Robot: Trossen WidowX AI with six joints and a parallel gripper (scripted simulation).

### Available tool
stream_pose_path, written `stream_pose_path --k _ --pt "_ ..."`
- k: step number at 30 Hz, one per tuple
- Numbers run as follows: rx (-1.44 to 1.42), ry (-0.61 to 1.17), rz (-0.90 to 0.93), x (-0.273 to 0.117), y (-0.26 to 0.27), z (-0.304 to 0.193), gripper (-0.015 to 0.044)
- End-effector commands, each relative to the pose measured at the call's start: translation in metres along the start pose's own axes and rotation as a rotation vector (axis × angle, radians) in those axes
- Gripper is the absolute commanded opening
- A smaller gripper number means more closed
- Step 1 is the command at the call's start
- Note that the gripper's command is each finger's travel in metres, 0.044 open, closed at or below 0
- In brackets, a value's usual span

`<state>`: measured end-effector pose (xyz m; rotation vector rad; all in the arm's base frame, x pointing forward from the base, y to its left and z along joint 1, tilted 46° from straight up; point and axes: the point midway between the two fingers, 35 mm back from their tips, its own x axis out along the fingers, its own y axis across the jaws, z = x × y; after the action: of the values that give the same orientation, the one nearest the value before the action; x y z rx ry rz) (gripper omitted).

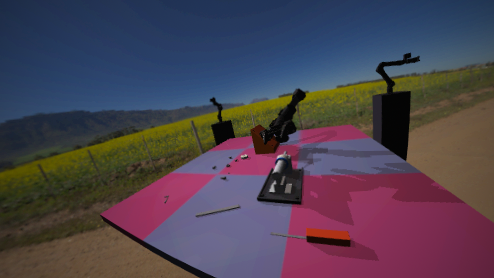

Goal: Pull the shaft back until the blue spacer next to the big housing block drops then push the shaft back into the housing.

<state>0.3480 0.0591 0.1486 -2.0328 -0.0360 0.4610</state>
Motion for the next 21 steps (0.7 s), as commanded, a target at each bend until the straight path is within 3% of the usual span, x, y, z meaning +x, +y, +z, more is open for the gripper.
stream_pose_path --k 1,5,21 --pt "-0.182 -0.109 -0.048 -0.019 -0.007 0.046 0.0440" --pt "-0.309 -0.186 -0.094 -0.035 -0.010 0.077 0.0440" --pt "-0.309 -0.186 -0.094 -0.035 -0.013 0.078 0.0440"
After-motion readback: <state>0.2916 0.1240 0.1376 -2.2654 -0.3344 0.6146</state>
